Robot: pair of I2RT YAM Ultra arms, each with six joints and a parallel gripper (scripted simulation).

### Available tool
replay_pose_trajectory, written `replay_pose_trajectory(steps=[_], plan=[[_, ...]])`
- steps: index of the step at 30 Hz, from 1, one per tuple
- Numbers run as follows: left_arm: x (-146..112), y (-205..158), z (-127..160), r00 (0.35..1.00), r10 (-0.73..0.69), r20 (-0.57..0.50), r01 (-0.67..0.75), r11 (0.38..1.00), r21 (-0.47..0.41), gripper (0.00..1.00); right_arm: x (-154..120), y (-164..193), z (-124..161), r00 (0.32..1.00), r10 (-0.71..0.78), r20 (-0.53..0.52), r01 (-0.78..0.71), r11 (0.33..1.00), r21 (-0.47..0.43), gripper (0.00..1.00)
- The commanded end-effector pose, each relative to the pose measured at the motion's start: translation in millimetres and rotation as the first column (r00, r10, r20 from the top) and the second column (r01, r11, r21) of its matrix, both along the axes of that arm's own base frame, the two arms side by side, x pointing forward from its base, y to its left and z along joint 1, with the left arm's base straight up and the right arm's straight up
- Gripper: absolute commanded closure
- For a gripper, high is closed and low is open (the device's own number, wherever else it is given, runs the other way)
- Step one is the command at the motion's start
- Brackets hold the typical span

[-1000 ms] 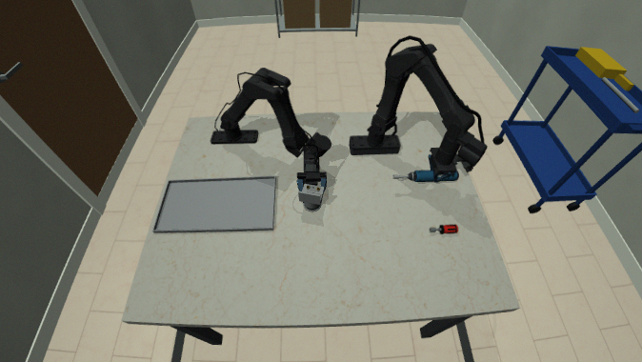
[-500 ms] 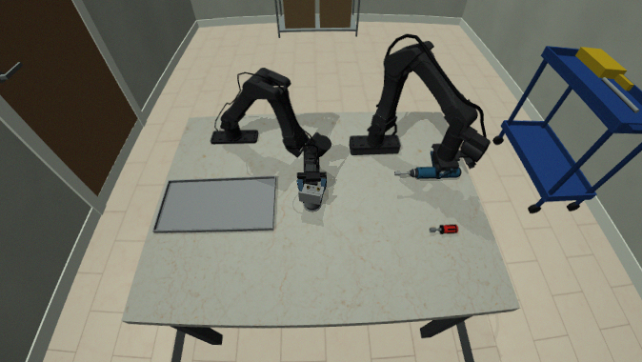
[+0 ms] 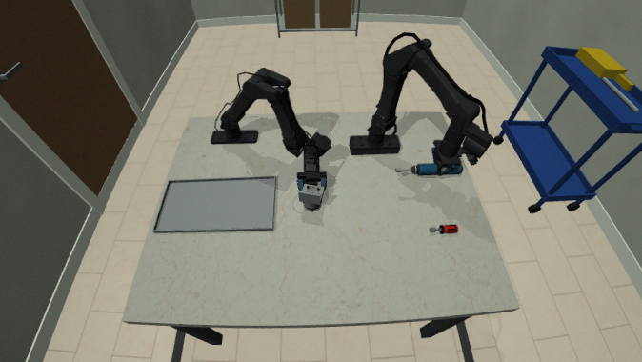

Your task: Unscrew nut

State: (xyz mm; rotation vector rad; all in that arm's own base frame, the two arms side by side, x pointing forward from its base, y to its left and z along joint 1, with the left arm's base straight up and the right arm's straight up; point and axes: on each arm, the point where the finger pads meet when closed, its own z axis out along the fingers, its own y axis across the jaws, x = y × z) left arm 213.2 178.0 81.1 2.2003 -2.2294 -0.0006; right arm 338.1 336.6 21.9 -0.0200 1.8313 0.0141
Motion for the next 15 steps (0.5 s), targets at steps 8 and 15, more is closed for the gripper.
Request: replay_pose_trajectory(steps=[8,15], plan=[[4.7,4.3,24.4,0.999,0.005,0.040,-0.007,0.999,0.044,0.58,6.5,7.5,14.3,1.000,-0.006,0.022,0.006,0.999,0.040,0.41],[4.5,4.1,26.5,0.999,0.005,0.040,-0.007,0.999,0.044,0.58,6.5,7.5,14.3,1.000,-0.006,0.022,0.006,0.999,0.040,0.41]])
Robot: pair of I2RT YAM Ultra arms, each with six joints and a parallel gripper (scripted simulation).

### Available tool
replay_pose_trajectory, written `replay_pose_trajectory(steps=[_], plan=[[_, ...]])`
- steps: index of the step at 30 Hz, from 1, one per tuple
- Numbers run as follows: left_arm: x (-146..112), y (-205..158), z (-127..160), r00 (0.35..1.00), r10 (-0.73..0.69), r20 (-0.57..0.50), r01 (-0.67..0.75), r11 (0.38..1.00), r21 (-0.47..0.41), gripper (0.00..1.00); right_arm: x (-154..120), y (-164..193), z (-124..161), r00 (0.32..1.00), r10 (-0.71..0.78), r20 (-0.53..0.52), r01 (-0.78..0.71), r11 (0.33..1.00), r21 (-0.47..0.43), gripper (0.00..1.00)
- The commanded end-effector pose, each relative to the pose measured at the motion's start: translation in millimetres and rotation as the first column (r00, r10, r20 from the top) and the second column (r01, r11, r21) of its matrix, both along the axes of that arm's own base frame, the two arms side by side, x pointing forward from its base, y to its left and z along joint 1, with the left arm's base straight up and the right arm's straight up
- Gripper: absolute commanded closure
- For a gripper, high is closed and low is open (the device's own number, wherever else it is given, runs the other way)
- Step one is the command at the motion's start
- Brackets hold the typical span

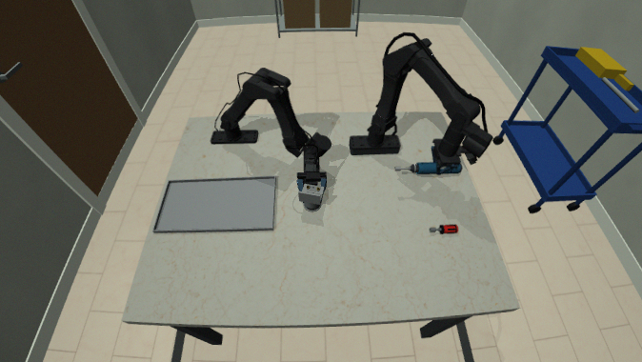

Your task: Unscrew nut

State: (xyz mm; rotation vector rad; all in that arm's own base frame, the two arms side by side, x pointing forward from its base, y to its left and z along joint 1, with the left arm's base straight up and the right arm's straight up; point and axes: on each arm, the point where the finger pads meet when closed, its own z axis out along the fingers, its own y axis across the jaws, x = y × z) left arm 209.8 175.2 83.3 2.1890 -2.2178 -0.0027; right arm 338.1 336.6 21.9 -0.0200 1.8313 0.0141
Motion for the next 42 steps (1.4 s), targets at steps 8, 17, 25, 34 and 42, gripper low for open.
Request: replay_pose_trajectory(steps=[8,17,25,34,42], plan=[[8.3,7.1,25.1,0.998,0.004,0.055,-0.007,0.998,0.057,0.58,6.5,7.5,14.3,1.000,-0.006,0.022,0.006,0.999,0.040,0.41],[10.7,9.0,27.9,0.998,0.003,0.067,-0.007,0.998,0.068,0.58,6.5,7.5,14.3,1.000,-0.006,0.022,0.006,0.999,0.040,0.41],[15.0,-5.0,17.1,0.994,-0.075,0.079,0.070,0.995,0.068,0.58,6.5,7.5,14.3,1.000,-0.006,0.022,0.006,0.999,0.040,0.41],[36.7,-25.7,17.8,0.958,-0.251,0.140,0.231,0.963,0.141,0.58,6.5,7.5,14.3,1.000,-0.006,0.022,0.006,0.999,0.040,0.41],[44.5,-34.5,20.8,0.936,-0.308,0.168,0.281,0.945,0.168,0.58,6.5,7.5,14.3,1.000,-0.006,0.022,0.006,0.999,0.040,0.41]])
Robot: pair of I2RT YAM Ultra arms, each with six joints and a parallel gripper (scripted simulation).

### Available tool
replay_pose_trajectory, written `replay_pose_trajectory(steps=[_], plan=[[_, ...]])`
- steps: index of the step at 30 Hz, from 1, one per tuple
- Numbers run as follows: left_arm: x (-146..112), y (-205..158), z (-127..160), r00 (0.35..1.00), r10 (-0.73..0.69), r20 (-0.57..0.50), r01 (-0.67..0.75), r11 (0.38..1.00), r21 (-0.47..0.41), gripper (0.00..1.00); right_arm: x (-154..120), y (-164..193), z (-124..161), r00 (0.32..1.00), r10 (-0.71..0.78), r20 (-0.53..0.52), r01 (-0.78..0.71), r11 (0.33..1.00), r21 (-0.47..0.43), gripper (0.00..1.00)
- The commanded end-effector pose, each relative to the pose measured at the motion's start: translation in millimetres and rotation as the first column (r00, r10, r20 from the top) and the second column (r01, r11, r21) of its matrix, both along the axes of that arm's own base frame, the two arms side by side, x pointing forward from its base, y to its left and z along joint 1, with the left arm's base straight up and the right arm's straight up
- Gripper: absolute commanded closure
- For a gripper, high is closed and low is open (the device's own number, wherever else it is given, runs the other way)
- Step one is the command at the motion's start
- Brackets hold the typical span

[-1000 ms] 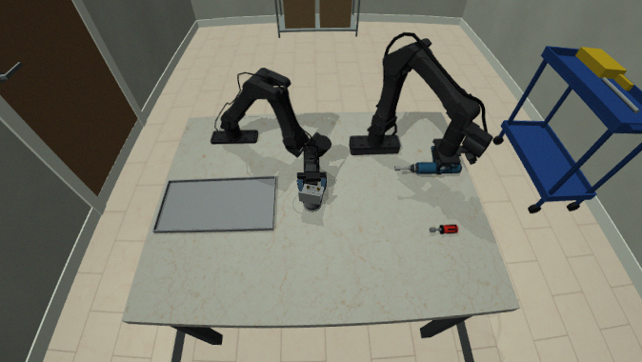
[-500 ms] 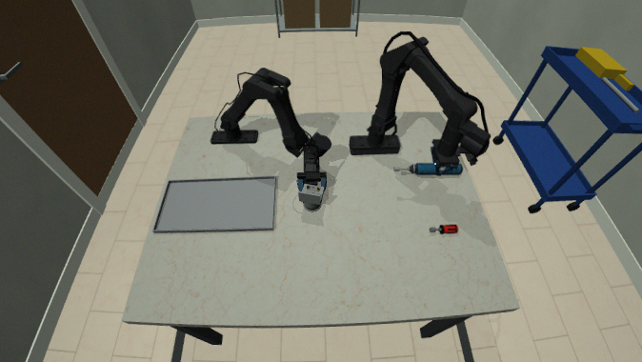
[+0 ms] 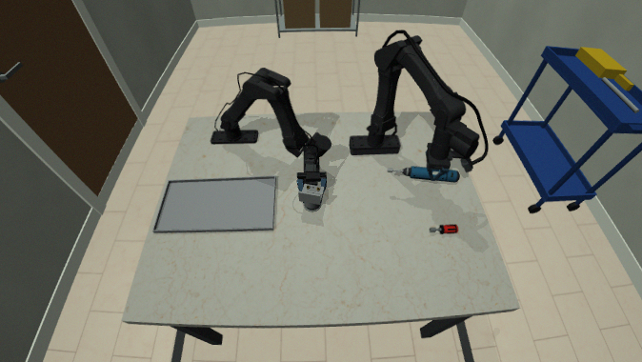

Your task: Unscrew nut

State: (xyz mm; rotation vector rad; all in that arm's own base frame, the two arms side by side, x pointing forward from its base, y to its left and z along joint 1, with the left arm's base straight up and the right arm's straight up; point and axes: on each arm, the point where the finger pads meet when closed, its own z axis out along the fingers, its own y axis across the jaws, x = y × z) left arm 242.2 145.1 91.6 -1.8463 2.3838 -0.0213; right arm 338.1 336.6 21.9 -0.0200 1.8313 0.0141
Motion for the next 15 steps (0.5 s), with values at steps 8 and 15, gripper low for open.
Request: replay_pose_trajectory(steps=[8,15], plan=[[31.2,-24.7,20.7,0.965,-0.219,0.148,0.201,0.972,0.124,0.58,6.5,7.5,14.3,1.000,-0.006,0.022,0.006,0.999,0.040,0.41],[36.7,-30.4,24.3,0.951,-0.257,0.170,0.234,0.962,0.144,0.58,6.5,7.5,14.3,1.000,-0.006,0.022,0.006,0.999,0.040,0.41]])
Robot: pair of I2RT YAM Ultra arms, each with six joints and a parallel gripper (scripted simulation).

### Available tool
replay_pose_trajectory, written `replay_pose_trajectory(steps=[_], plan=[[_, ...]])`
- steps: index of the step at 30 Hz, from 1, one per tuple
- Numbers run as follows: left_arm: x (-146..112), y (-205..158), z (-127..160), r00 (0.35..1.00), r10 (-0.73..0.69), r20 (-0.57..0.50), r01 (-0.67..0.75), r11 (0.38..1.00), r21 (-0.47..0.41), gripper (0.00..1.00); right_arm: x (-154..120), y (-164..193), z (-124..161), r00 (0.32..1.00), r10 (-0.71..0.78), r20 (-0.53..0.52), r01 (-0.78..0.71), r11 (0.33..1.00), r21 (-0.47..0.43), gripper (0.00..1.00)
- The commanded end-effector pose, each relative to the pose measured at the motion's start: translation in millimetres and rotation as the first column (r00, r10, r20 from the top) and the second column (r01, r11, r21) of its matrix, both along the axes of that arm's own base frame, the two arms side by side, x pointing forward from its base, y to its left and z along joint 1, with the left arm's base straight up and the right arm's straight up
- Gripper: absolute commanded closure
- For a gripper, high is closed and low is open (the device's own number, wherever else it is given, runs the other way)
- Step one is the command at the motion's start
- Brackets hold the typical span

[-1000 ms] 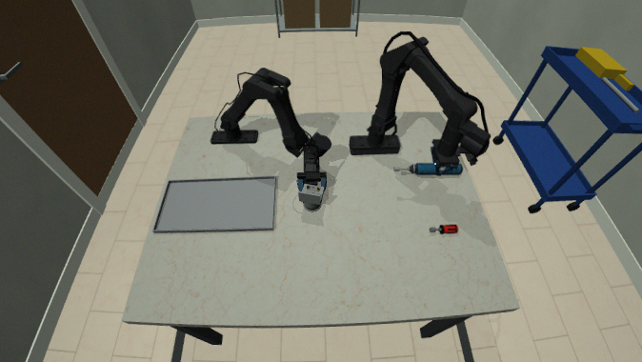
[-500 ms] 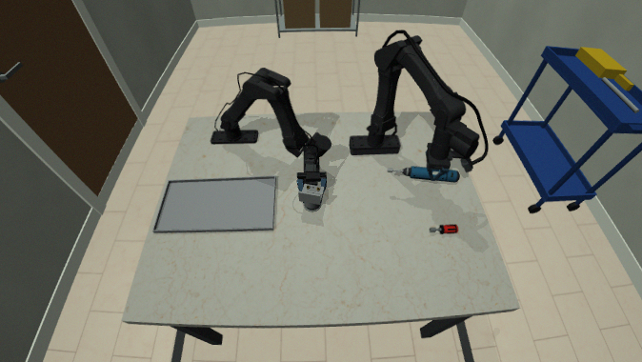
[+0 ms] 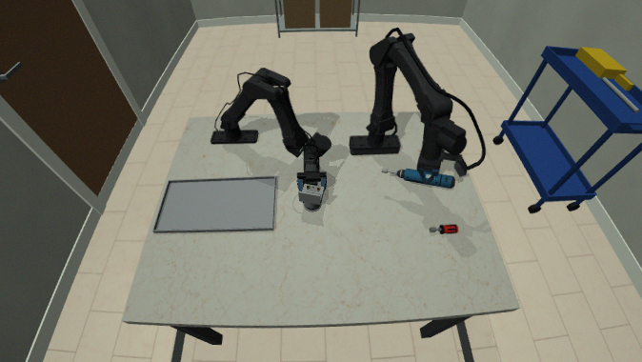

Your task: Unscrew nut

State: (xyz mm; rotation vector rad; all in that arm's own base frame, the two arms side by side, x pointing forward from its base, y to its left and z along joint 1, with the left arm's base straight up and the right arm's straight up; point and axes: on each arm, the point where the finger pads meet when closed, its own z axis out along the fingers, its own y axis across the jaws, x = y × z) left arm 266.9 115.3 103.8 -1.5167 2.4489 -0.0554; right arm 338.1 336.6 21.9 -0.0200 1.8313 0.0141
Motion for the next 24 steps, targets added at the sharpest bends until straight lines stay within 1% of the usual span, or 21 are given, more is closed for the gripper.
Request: replay_pose_trajectory(steps=[1,4,5,6,8,10,11,12,16,17,21,22,23,24], plan=[[13.1,-4.5,12.1,0.994,-0.064,0.084,0.060,0.997,0.048,0.58,6.5,7.5,14.3,1.000,-0.006,0.022,0.006,0.999,0.040,0.41],[19.1,-14.5,15.9,0.986,-0.122,0.118,0.115,0.991,0.069,0.58,6.5,7.5,14.3,1.000,-0.006,0.022,0.006,0.999,0.040,0.41],[25.8,-15.8,24.3,0.979,-0.142,0.146,0.130,0.988,0.087,0.58,6.5,7.5,14.3,1.000,-0.006,0.022,0.006,0.999,0.040,0.41],[28.1,-18.8,26.3,0.974,-0.161,0.157,0.146,0.984,0.098,0.58,6.5,7.5,14.3,1.000,-0.006,0.022,0.006,0.999,0.040,0.41],[26.6,-26.3,20.9,0.968,-0.197,0.156,0.181,0.978,0.108,0.58,6.5,7.5,14.3,1.000,-0.006,0.022,0.006,0.999,0.040,0.41],[30.8,-32.2,24.1,0.956,-0.234,0.176,0.214,0.969,0.128,0.58,6.5,7.5,14.3,1.000,-0.006,0.022,0.006,0.999,0.040,0.41],[33.7,-35.0,26.9,0.949,-0.253,0.189,0.229,0.963,0.139,0.58,6.5,7.5,14.3,1.000,-0.006,0.022,0.006,0.999,0.040,0.41],[42.1,-32.9,40.7,0.941,-0.255,0.221,0.224,0.962,0.156,0.58,6.5,7.5,14.3,1.000,-0.006,0.022,0.006,0.999,0.040,0.41],[40.6,-27.5,40.7,0.946,-0.239,0.219,0.207,0.965,0.158,0.58,6.5,7.5,14.3,1.000,-0.006,0.022,0.006,0.999,0.040,0.41],[34.7,-39.1,27.8,0.942,-0.272,0.198,0.246,0.958,0.146,0.58,6.5,7.5,14.3,1.000,-0.006,0.022,0.006,0.999,0.040,0.41],[39.4,-54.3,32.4,0.909,-0.345,0.235,0.309,0.934,0.178,0.58,6.5,7.5,14.3,1.000,-0.006,0.022,0.006,0.999,0.040,0.41],[46.2,-56.5,43.7,0.894,-0.363,0.264,0.317,0.927,0.201,0.58,6.5,7.5,14.3,1.000,-0.006,0.022,0.006,0.999,0.040,0.41],[47.3,-60.0,45.0,0.884,-0.380,0.271,0.331,0.920,0.211,0.58,6.5,7.5,14.3,1.000,-0.006,0.022,0.006,0.999,0.040,0.41],[44.5,-63.9,39.3,0.879,-0.397,0.264,0.348,0.913,0.213,0.58,6.5,7.5,14.3,1.000,-0.006,0.022,0.006,0.999,0.040,0.41]])
